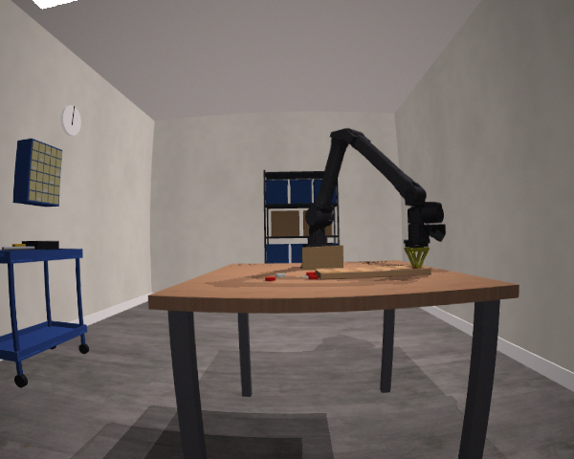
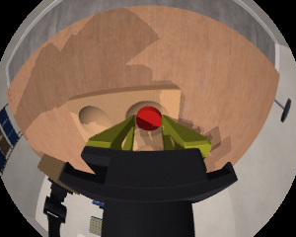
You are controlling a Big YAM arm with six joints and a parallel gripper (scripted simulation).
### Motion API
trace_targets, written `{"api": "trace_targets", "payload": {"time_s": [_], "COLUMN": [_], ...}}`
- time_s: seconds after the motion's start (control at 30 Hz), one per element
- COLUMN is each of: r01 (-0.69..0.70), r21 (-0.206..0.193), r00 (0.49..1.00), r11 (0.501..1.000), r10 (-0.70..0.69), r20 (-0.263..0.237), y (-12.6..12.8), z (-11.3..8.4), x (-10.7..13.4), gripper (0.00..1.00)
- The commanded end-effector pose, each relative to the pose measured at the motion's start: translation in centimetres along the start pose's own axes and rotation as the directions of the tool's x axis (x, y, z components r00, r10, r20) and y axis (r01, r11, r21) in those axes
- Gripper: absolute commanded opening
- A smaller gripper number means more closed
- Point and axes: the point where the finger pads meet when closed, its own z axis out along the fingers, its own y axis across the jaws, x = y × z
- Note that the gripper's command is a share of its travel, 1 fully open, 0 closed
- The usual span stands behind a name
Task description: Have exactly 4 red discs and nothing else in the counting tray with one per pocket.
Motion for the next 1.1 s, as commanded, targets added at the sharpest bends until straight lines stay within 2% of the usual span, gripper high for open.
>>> {"api": "trace_targets", "payload": {"time_s": [0.0,0.07,0.2,0.33,0.37,0.4,0.5,0.53,0.7,0.77,1.07], "r01": [-0.014,-0.015,-0.015,-0.015,-0.015,-0.014,-0.014,-0.014,-0.014,-0.014,-0.014], "r21": [0.055,0.057,0.059,0.060,0.060,0.027,0.027,-0.015,-0.015,0.004,0.004], "r00": [0.999,0.999,0.999,0.999,0.999,1.000,1.000,1.000,1.000,1.000,1.000], "r11": [0.998,0.998,0.998,0.998,0.998,1.000,1.000,1.000,1.000,1.000,1.000], "r10": [0.012,0.012,0.012,0.012,0.012,0.013,0.013,0.014,0.014,0.014,0.014], "r20": [0.045,0.046,0.048,0.049,0.049,0.022,0.022,-0.012,-0.012,0.004,0.004], "y": [-2.2,-2.1,-1.9,-2.1,-2.1,-1.9,-1.9,0.0,0.0,-0.8,-0.8], "z": [-4.4,-7.2,-9.8,-13.6,-13.6,-11.5,-11.5,-9.7,-9.7,-10.3,-10.3], "x": [-1.6,-1.5,-1.2,-1.3,-1.3,-1.1,-1.1,0.4,0.4,-0.2,-0.2], "gripper": [0.36,0.36,0.36,0.36,0.44,0.44,0.44,0.44,0.44,0.44,0.44]}}
